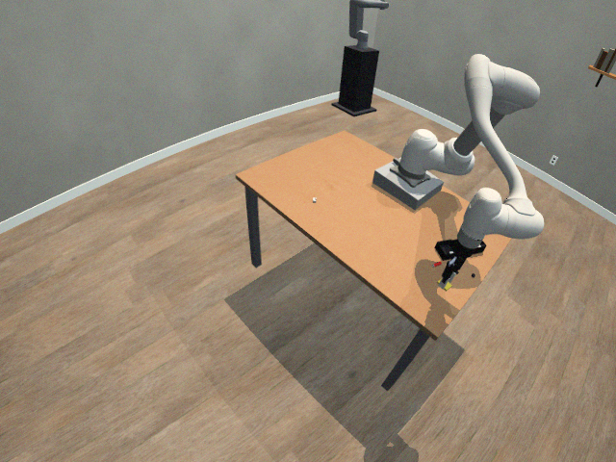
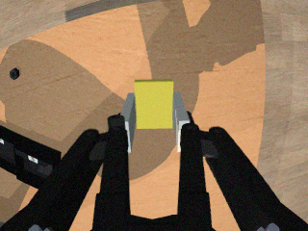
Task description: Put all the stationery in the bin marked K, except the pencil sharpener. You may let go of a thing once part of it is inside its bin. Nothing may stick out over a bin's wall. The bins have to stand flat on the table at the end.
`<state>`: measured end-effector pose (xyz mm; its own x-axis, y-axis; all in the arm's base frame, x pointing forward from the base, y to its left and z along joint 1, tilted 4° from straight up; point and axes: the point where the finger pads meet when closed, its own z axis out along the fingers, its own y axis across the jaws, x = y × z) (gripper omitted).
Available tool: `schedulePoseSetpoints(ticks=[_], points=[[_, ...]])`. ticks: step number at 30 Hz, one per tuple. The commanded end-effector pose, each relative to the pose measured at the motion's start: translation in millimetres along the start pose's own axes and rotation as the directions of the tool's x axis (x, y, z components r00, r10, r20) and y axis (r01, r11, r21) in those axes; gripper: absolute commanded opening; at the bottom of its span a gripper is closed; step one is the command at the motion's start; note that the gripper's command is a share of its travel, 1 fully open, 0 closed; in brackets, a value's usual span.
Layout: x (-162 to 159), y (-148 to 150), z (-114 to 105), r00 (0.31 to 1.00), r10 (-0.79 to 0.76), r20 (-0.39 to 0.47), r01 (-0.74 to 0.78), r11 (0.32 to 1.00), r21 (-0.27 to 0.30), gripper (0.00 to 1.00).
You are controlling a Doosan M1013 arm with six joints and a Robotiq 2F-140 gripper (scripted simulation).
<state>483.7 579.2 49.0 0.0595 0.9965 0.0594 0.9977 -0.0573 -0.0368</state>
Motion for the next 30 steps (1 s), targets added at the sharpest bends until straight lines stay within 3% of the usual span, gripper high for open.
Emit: schedulePoseSetpoints(ticks=[1, 30], points=[[-6, -20, 2, 1.0, 0.002, 0.002, -0.002, 1.0, 0.001, 0.29], [-41, -178, 2, 1.0, 0.002, 0.002, -0.002, 1.0, 0.001, 0.29]])
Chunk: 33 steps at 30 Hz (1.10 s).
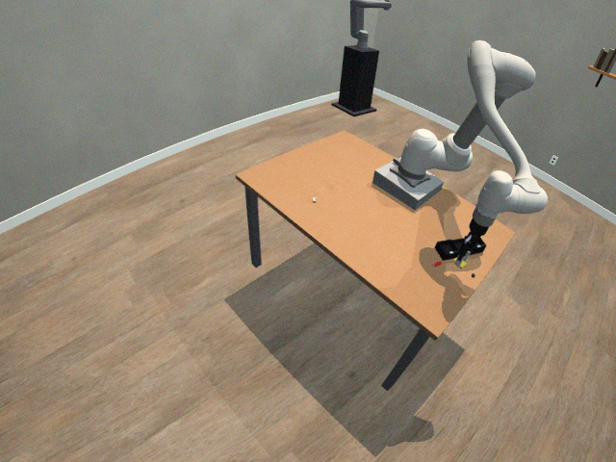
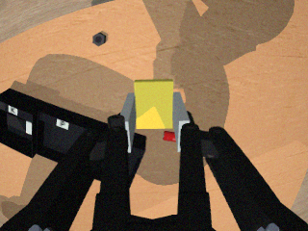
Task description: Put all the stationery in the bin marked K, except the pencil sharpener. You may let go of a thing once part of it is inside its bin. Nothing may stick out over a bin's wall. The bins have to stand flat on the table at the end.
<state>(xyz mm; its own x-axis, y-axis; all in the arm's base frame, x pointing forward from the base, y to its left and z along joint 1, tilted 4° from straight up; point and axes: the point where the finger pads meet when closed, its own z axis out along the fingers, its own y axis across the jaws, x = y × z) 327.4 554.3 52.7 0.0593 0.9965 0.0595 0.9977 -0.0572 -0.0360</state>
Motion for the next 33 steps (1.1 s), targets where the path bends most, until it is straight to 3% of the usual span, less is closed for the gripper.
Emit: schedulePoseSetpoints(ticks=[1, 4, 19, 27, 33], points=[[-9, -30, 2, 1.0, 0.002, 0.002, -0.002, 1.0, 0.001, 0.29], [-10, -35, 2, 1.0, 0.002, 0.002, -0.002, 1.0, 0.001, 0.29], [-29, -123, 1, 1.0, 0.002, 0.002, -0.002, 1.0, 0.001, 0.29], [-35, -149, 1, 1.0, 0.002, 0.002, -0.002, 1.0, 0.001, 0.29], [-43, -184, 1, 0.964, 0.267, 0.001, -0.267, 0.964, 0.002, 0.29]])
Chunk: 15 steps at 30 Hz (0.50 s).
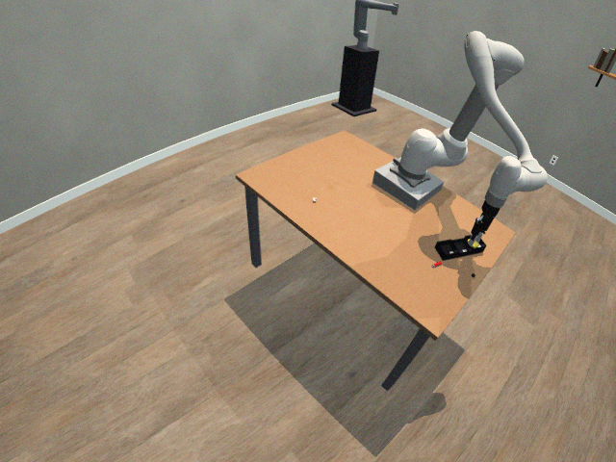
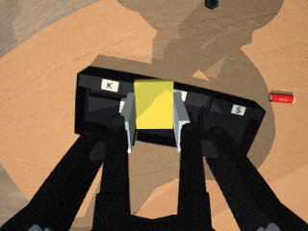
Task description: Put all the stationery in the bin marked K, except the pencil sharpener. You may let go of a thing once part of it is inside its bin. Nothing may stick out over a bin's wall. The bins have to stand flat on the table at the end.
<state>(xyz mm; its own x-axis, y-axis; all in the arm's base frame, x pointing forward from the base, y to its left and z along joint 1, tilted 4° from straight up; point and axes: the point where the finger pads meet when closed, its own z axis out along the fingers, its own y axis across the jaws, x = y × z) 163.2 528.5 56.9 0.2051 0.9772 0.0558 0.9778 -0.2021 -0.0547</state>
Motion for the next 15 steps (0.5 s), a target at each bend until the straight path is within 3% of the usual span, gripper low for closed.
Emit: schedulePoseSetpoints(ticks=[1, 3, 10, 15], points=[[-13, -26, 2, 0.988, 0.156, 0.002, -0.156, 0.988, -0.008, 0.29], [-17, -37, 2, 0.975, 0.22, 0.002, -0.22, 0.975, -0.01, 0.29], [-28, -64, 2, 0.975, 0.22, 0.002, -0.22, 0.975, -0.01, 0.29], [-31, -67, 2, 0.975, 0.22, 0.002, -0.22, 0.975, -0.01, 0.29]])
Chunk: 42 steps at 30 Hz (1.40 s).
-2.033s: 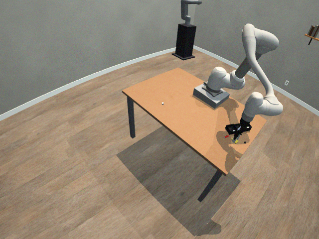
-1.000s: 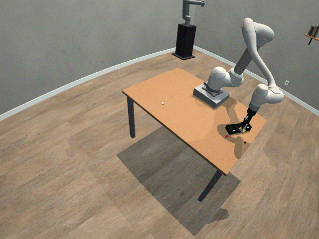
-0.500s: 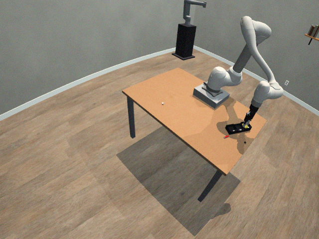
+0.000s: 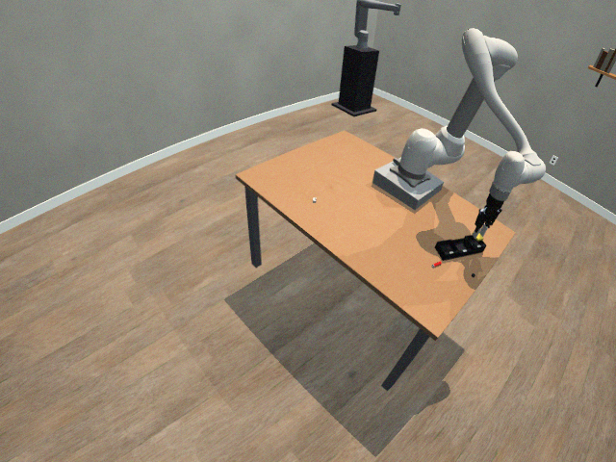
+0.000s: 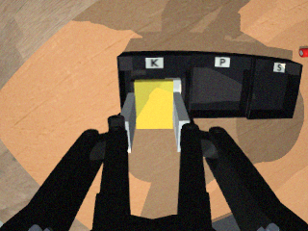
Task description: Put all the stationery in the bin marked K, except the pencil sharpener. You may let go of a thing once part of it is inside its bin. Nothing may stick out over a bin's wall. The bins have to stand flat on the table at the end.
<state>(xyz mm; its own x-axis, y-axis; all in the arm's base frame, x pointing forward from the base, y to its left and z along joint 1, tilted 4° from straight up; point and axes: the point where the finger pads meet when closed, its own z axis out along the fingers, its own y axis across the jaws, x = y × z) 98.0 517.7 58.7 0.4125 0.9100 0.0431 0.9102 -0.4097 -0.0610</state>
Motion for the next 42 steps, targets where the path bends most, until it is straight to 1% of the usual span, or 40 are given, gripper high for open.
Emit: schedulePoseSetpoints(ticks=[1, 29, 39, 42], points=[[-9, -4, 2, 1.0, 0.003, 0.002, -0.003, 1.0, -0.005, 0.29], [-8, 3, 3, 1.0, 0.003, 0.002, -0.003, 1.0, -0.005, 0.29], [-6, 2, 22, 1.0, 0.003, 0.002, -0.003, 1.0, -0.005, 0.29], [-6, 2, 24, 1.0, 0.003, 0.002, -0.003, 1.0, -0.005, 0.29]])
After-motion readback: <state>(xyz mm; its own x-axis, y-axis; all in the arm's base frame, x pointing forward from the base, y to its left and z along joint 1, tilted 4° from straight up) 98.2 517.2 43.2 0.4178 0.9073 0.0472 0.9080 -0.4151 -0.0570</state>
